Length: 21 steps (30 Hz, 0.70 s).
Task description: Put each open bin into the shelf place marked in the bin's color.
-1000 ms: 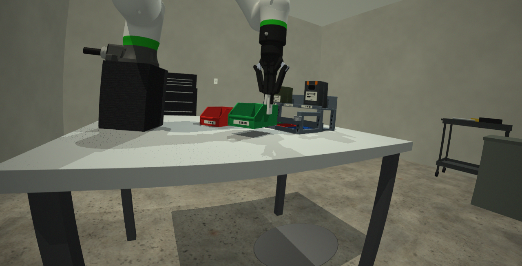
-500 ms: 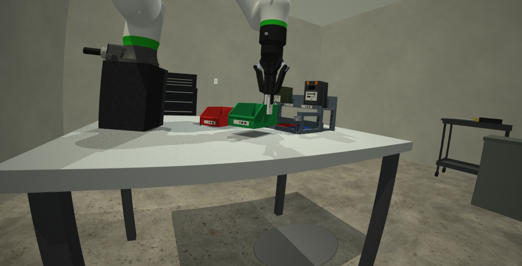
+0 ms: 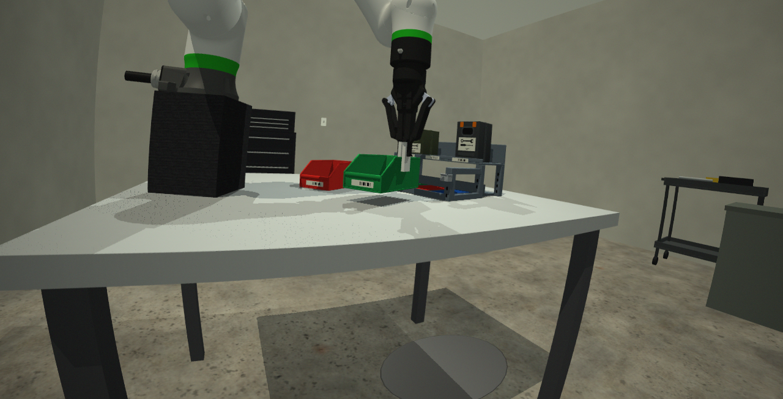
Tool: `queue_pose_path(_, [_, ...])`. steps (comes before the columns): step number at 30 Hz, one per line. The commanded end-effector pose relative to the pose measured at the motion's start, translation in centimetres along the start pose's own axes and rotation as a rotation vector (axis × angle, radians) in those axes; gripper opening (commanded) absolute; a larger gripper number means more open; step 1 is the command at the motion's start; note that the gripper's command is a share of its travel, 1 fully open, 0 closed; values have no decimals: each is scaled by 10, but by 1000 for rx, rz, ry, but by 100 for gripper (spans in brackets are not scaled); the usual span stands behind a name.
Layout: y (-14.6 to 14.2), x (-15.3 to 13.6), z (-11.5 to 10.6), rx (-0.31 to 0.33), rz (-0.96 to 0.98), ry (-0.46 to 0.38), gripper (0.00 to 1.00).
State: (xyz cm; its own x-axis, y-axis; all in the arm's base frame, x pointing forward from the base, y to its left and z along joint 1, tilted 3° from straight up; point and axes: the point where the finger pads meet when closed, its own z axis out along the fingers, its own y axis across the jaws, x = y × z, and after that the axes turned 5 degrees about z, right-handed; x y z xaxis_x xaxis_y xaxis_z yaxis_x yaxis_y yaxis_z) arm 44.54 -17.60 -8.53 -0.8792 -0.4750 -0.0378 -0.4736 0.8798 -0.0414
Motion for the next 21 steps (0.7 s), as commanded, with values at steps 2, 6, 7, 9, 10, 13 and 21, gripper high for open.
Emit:
queue_pose_path(2, [-1,-1,0,0,22,0,0])
queue_pose_path(6, [-2,-2,0,0,36,0,0])
queue_pose_path(7, [-3,-2,0,0,43,0,0])
queue_pose_path(9, [-4,-2,0,0,59,0,0])
queue_pose_path(10, [-4,-3,0,0,67,0,0])
queue_pose_path(13, [-6,-4,0,0,92,0,0])
queue_pose_path(21, [-9,-6,0,0,152,0,0])
